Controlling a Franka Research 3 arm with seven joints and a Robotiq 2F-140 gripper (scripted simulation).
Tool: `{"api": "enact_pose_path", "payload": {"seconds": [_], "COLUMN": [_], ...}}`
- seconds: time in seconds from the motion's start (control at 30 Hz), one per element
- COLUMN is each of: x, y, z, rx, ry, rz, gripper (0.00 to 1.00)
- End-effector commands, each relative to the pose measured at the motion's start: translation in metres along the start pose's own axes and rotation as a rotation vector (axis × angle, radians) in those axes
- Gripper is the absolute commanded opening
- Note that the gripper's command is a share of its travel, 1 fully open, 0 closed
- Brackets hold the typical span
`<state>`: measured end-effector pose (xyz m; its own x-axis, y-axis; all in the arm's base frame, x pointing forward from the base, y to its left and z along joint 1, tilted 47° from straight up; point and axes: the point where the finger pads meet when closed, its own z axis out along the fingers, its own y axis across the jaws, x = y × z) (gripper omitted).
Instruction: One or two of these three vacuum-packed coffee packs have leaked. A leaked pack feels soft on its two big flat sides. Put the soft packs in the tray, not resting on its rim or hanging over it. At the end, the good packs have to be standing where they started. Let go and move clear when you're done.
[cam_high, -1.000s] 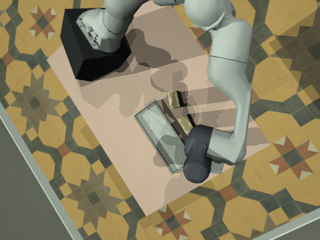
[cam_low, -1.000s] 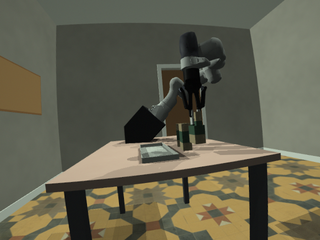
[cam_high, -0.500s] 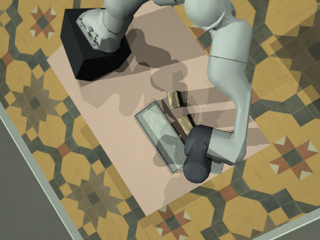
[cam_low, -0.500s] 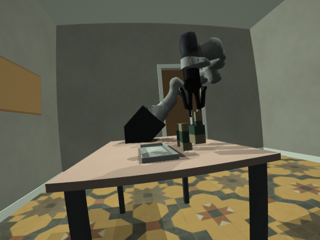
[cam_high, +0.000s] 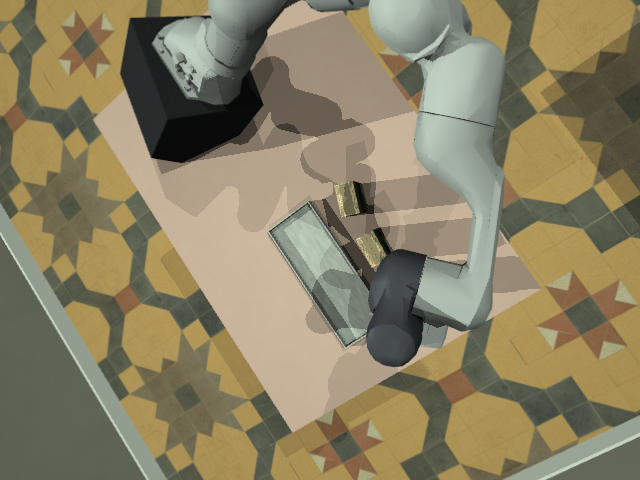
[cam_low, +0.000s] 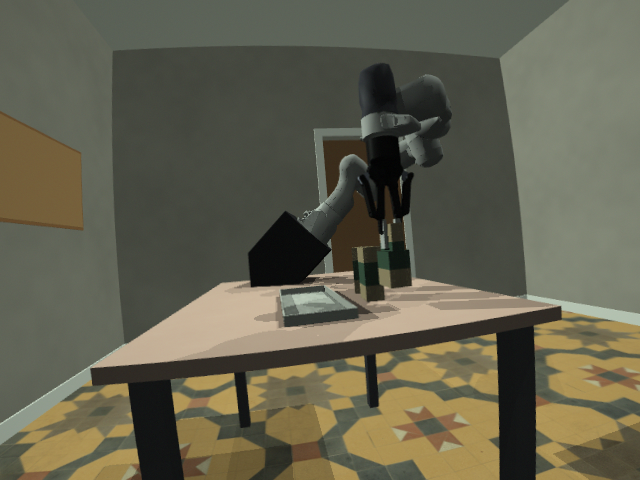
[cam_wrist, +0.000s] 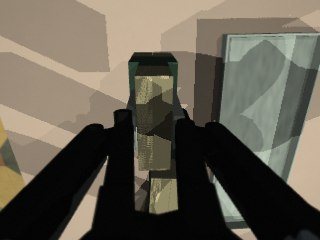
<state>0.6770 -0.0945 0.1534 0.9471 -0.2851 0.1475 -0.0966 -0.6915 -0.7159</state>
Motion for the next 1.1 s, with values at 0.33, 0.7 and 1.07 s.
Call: {"api": "enact_pose_path", "payload": {"seconds": [0.33,0.7,1.07], "x": [0.002,0.003,0.007], "y": [0.012,0.062,0.14], "z": [-0.004,-0.004,-0.005], "rx": [-0.003,-0.003,-0.003], "ry": [0.003,0.003,0.003], "rz": [0.003,0.003,0.003], "gripper": [0.23,0.23,0.23]}}
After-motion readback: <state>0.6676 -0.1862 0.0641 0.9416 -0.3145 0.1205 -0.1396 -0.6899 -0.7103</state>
